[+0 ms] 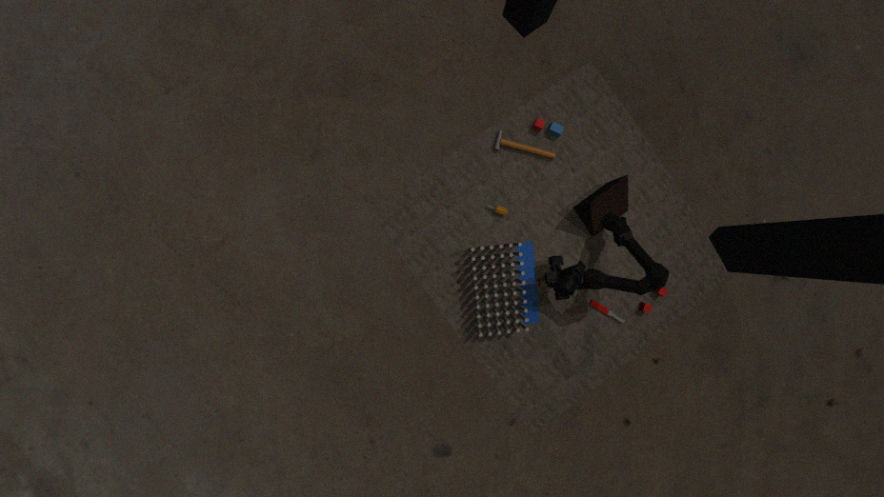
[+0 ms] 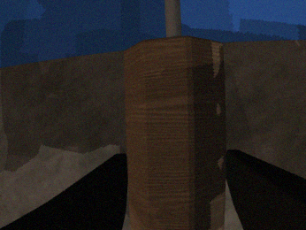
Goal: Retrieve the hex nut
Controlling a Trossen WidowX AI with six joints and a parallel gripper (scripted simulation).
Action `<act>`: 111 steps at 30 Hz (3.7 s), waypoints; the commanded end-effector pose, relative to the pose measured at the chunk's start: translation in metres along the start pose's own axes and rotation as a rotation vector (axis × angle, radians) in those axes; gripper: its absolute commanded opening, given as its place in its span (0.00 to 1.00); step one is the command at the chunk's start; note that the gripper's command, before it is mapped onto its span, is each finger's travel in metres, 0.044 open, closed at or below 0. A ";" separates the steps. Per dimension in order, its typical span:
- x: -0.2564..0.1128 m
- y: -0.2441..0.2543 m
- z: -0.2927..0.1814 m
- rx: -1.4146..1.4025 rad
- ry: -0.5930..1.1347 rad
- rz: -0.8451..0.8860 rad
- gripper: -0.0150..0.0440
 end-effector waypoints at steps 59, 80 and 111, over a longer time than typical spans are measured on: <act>-0.012 -0.009 -0.036 0.007 0.004 0.001 0.25; -0.015 -0.012 -0.046 0.008 0.005 0.000 0.25; -0.020 -0.016 -0.062 0.008 0.006 0.000 0.25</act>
Point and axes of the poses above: the point midway between the two fingers, 35 mm back from their tips, its own x axis out along the fingers, its own y axis across the jaws, z = x × y, the point moved 6 cm from there along -x, back along the fingers, and after that the axes turned 15 degrees about x, right-handed, at the moved point
